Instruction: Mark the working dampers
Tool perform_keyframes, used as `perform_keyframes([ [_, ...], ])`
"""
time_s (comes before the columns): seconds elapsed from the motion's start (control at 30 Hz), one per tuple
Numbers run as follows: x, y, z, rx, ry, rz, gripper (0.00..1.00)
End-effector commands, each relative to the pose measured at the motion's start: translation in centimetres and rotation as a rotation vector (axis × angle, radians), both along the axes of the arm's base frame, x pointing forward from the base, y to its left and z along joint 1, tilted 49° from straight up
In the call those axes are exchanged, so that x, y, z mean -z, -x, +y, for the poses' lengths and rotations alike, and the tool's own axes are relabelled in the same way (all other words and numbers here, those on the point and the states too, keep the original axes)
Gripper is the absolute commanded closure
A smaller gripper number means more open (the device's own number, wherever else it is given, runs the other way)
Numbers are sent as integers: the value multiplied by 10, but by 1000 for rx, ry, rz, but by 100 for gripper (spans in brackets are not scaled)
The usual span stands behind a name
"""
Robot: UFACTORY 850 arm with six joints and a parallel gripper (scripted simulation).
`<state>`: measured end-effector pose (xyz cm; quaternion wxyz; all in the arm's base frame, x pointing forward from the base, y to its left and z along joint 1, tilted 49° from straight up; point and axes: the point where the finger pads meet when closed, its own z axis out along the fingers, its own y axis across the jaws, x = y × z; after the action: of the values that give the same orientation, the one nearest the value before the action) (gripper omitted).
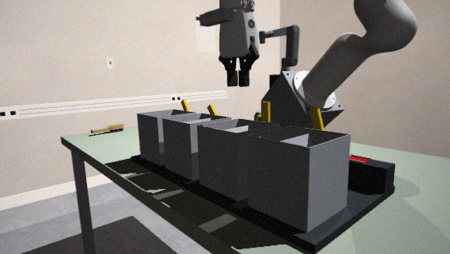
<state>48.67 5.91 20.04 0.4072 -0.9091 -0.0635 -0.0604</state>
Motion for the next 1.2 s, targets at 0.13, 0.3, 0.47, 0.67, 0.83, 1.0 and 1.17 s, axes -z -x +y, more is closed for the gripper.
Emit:
perform_keyframes([
  [0.13,-1,-1,-1,1,0,-2,61],
  [0.3,-11,-1,9,1,3,-1,61],
  [0.47,-44,1,37,1,8,-1,61],
  [0.67,-84,9,74,1,8,-1,61],
  [0.83,-115,19,102,1,4,-1,61],
  [1.0,-136,28,121,0,0,-1,61],
  [1.17,-136,28,121,0,0,-1,61],
])
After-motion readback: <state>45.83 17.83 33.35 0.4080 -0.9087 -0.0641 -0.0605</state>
